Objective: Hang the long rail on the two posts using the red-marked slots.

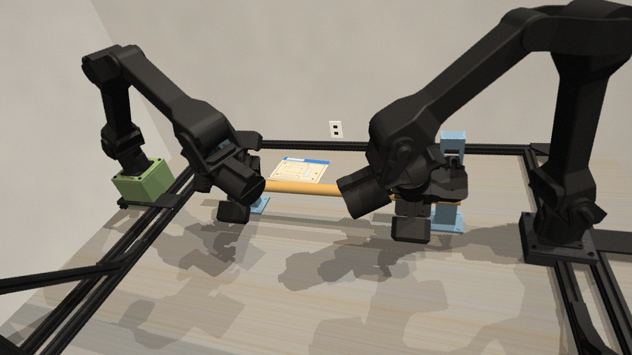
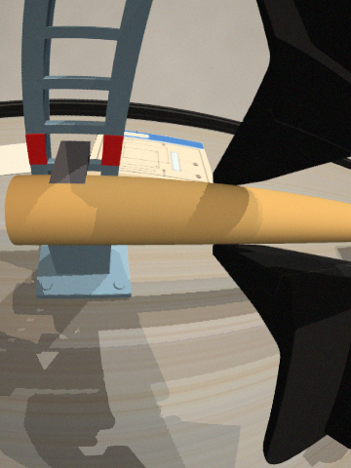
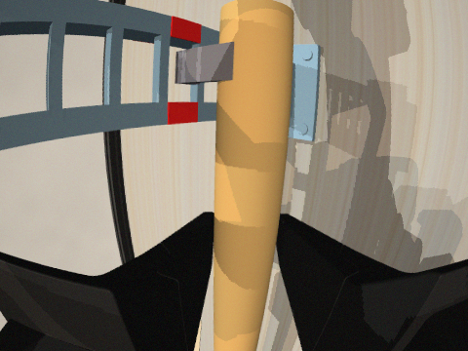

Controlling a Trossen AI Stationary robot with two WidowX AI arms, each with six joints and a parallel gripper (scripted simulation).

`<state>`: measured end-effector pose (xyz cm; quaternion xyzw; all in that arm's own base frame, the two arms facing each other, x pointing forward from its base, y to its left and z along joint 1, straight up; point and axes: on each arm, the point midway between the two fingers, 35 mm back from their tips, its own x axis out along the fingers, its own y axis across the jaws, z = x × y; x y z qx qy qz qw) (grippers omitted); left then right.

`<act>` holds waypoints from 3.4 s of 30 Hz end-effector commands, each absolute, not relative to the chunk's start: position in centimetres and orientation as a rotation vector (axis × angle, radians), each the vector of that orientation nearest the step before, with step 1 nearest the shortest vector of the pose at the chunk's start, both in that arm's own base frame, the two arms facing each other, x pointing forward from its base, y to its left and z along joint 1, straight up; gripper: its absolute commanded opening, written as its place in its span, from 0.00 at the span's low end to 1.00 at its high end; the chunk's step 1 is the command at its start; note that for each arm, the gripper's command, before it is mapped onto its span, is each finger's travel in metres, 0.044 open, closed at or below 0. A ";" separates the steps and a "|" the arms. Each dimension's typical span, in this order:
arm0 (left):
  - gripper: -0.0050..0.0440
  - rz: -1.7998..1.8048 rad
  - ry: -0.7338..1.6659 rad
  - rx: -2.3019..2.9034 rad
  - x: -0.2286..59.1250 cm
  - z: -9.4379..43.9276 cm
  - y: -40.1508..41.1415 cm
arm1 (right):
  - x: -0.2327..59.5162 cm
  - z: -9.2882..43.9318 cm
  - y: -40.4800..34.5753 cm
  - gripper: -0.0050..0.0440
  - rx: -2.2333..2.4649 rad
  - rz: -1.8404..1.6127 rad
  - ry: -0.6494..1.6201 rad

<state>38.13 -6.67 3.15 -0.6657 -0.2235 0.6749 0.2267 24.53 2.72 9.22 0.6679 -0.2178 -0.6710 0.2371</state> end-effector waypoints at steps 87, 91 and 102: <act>1.00 1.865 -0.607 -1.840 38.1 3.3 -6.2 | 24.5 9.3 2.3 1.00 1.839 -1.845 -0.589; 1.00 1.865 -0.607 -1.840 38.1 3.7 -6.6 | 24.4 9.8 2.7 1.00 1.839 -1.845 -0.590; 1.00 1.865 -0.609 -1.839 38.0 3.9 -9.3 | 24.2 9.9 5.4 1.00 1.837 -1.844 -0.593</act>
